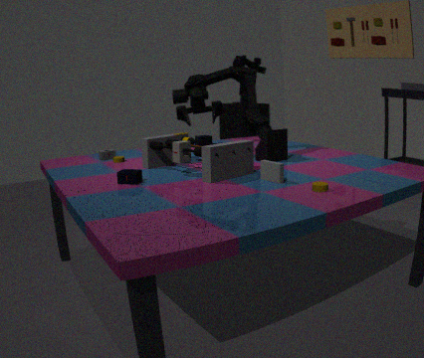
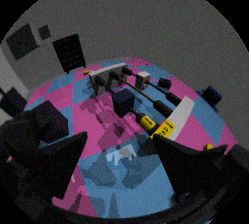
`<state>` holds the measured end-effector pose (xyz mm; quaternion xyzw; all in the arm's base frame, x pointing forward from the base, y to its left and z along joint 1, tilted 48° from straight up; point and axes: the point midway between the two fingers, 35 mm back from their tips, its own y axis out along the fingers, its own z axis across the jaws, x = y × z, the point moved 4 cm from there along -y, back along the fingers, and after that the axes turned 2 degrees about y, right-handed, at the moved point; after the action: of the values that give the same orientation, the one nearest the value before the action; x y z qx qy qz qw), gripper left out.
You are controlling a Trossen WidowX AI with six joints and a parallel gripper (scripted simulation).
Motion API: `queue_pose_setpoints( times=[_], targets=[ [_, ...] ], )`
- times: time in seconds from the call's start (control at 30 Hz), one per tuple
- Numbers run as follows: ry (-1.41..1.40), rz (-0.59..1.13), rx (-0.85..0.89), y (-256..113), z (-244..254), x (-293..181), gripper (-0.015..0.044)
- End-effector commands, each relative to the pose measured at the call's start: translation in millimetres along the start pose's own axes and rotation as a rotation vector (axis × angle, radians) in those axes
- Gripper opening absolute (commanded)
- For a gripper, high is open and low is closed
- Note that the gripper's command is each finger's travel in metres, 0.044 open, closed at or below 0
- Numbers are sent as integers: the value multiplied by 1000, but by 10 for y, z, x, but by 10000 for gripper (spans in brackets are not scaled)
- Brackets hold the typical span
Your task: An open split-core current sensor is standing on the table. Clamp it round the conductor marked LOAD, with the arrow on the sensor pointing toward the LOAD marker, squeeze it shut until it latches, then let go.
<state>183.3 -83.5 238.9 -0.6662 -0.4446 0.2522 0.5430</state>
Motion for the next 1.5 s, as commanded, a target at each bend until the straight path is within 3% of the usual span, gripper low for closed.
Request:
queue_pose_setpoints(
  times=[0.0, 0.6, 0.97, 1.27, 1.47],
  targets=[
    [10, -44, -40, -92, -8, -24, 440],
    [-4, -1, -1, -4, -2, 10, 440],
    [-322, 402, 170, 629, 107, 574, 440],
    [-695, 737, 0, 947, 395, 1199, 440],
    [-760, 780, -55, 981, 466, 1312, 440]
  ],
)
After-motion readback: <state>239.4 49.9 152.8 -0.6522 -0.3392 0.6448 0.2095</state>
